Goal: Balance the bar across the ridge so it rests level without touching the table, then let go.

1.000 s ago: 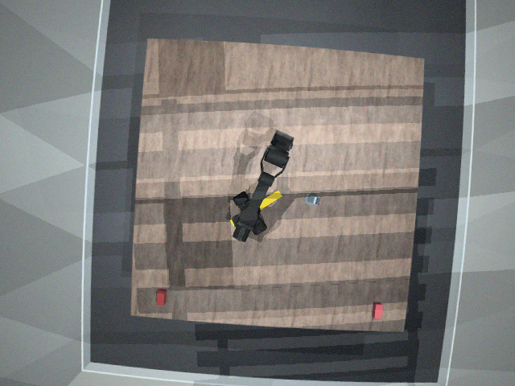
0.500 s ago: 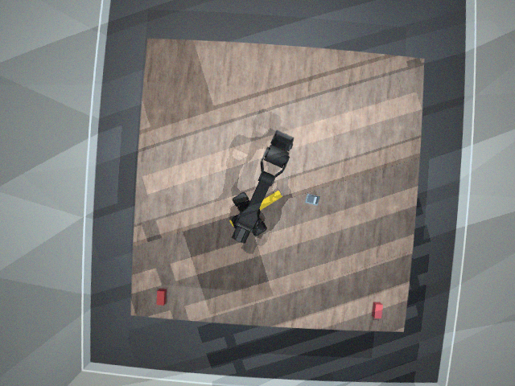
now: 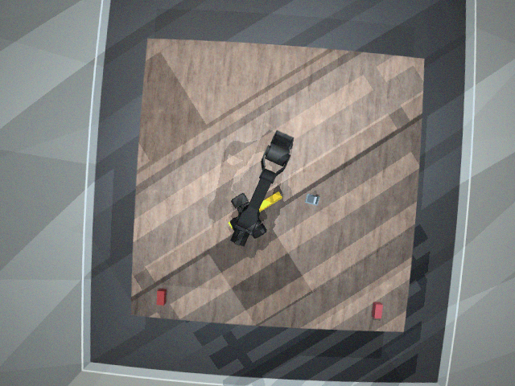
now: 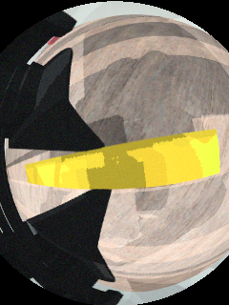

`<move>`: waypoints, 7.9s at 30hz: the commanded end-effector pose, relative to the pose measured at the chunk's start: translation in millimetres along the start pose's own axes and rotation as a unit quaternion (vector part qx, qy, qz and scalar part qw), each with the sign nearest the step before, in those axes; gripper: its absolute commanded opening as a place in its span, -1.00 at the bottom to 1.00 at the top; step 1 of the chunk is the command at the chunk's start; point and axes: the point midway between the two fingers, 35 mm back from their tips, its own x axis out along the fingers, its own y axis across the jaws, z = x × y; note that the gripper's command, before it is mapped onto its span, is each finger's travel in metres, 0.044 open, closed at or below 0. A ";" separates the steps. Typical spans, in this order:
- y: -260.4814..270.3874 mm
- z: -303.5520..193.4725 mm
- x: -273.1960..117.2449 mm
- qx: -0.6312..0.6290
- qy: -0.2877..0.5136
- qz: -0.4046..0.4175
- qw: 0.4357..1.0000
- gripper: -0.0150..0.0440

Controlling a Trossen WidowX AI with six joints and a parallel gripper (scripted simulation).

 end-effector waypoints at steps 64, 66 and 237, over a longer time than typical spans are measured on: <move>78.4 -136.2 -69.7 0.227 0.006 0.007 0.974 -0.49; 80.4 -143.9 -69.8 0.239 0.006 0.007 0.971 -0.49; 78.3 -252.6 -18.6 0.394 0.012 0.004 0.919 -0.49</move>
